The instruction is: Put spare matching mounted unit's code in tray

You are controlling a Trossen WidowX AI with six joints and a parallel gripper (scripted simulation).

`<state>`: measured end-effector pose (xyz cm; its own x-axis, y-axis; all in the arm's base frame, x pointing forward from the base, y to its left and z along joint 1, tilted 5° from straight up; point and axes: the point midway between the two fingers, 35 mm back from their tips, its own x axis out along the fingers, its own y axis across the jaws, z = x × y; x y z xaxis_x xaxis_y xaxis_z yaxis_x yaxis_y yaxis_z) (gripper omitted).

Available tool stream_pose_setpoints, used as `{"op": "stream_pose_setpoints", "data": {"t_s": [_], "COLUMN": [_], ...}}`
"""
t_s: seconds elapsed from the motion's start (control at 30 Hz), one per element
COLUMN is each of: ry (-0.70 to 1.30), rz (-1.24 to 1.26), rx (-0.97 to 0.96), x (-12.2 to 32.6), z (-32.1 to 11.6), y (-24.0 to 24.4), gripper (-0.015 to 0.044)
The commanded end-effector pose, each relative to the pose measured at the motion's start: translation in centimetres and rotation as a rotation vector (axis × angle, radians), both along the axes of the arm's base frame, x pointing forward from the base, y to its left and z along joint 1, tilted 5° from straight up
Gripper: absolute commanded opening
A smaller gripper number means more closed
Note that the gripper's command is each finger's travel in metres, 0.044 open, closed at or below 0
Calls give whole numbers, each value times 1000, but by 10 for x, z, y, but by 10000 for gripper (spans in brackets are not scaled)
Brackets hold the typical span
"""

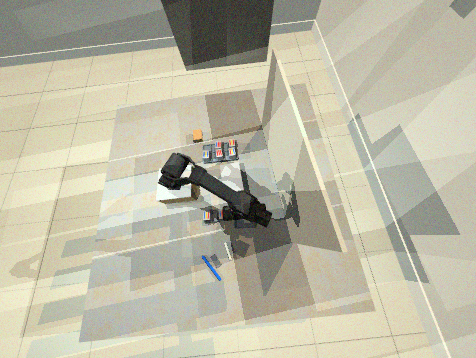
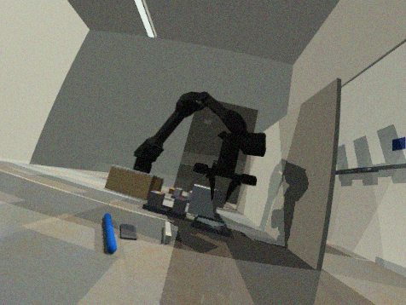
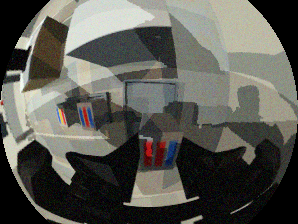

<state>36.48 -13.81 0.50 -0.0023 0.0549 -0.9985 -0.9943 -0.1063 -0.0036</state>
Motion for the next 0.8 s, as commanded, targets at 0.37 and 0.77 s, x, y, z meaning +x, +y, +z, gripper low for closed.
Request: {"op": "stream_pose_setpoints", "data": {"t_s": [0.37,0.77], "ry": [3,3], "rz": [-4,-4], "rx": [-1,-1], "x": [-2,-4], "z": [-17,-29], "y": [2,3], "gripper": [0,0]}}
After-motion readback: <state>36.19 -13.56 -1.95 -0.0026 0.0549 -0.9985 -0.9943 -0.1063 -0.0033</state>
